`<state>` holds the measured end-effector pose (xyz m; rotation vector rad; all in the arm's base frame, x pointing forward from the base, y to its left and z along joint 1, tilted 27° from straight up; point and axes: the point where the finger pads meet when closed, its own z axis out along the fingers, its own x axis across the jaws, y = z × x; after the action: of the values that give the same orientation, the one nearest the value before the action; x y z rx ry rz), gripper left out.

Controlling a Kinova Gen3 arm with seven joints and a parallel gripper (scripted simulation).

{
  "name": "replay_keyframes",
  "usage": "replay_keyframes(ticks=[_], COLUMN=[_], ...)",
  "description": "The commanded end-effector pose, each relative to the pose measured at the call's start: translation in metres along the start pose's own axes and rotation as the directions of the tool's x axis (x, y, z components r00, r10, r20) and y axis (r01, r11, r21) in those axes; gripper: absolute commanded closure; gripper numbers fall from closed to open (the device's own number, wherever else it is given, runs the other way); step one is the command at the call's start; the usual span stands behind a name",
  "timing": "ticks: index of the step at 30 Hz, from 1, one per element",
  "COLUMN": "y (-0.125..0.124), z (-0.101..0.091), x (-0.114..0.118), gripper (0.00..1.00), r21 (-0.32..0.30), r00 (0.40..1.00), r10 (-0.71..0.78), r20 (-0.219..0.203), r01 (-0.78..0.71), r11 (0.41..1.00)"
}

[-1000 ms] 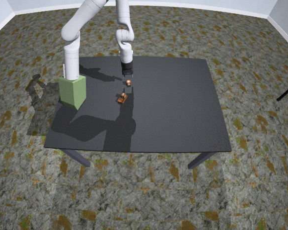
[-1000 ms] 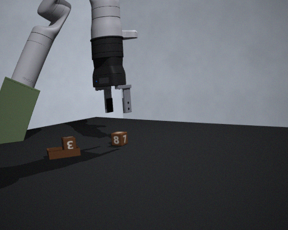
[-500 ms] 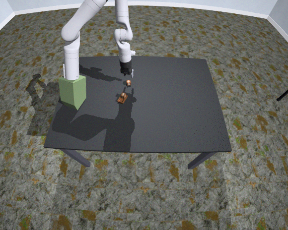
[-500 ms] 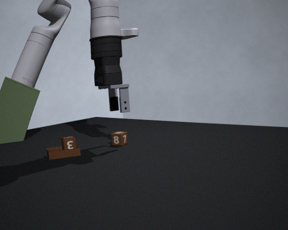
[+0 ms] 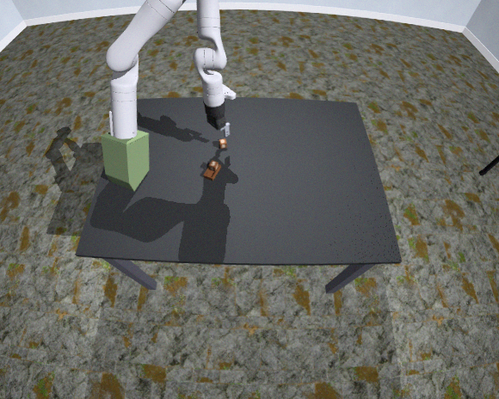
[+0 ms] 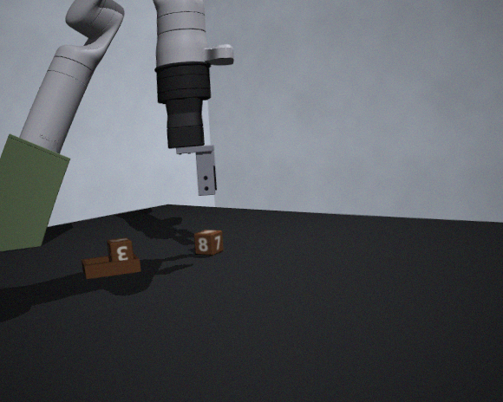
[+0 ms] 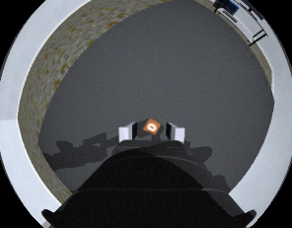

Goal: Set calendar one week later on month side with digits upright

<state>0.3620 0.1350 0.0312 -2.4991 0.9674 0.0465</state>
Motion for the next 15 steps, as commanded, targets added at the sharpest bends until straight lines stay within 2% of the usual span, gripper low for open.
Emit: replay_keyframes(ticks=[1,9,15], y=[0.0002,0.0032,0.0046], z=[-0.0011,-0.0027,-0.0033], x=[-0.0014,-0.0006,-0.0003], gripper=[0.0,0.0,0.0], r21=[0.0,0.001,0.001], r00=[0.997,0.95,0.921], r10=[0.072,0.311,0.39], r20=[0.0,-0.001,-0.001], r01=[-0.072,-0.311,-0.39], r11=[0.997,0.95,0.921])
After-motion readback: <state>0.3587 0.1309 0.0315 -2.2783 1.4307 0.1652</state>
